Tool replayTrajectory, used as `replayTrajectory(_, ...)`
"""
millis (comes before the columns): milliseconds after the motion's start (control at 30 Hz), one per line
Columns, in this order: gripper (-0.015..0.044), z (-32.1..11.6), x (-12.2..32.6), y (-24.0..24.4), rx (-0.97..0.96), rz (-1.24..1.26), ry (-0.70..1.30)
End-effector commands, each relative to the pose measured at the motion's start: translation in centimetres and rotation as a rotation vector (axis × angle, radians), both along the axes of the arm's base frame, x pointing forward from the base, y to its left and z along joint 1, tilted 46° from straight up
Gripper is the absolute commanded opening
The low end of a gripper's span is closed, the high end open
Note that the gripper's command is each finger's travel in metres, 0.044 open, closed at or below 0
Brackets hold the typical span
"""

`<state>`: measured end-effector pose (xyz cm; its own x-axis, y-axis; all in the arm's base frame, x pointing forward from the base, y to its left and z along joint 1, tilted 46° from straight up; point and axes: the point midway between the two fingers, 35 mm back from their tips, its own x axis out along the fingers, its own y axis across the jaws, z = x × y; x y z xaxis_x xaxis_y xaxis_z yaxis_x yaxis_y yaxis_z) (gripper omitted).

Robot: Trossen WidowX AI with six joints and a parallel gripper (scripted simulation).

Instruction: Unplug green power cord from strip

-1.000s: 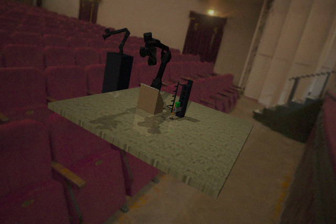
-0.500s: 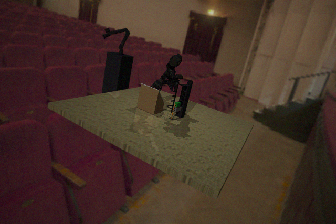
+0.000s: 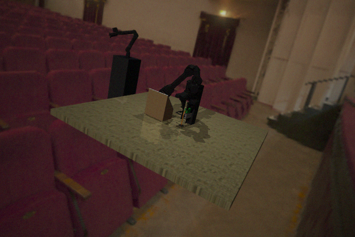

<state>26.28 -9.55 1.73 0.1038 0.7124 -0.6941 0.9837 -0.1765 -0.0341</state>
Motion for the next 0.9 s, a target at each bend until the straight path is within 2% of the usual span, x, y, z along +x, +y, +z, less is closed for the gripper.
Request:
replayTrajectory(0, 0.016, 0.2, -0.2, 0.1, -0.005, 0.011, -0.002)
replayTrajectory(867, 0.016, 3.1, 0.3, 2.9, -0.003, 0.011, -0.002)
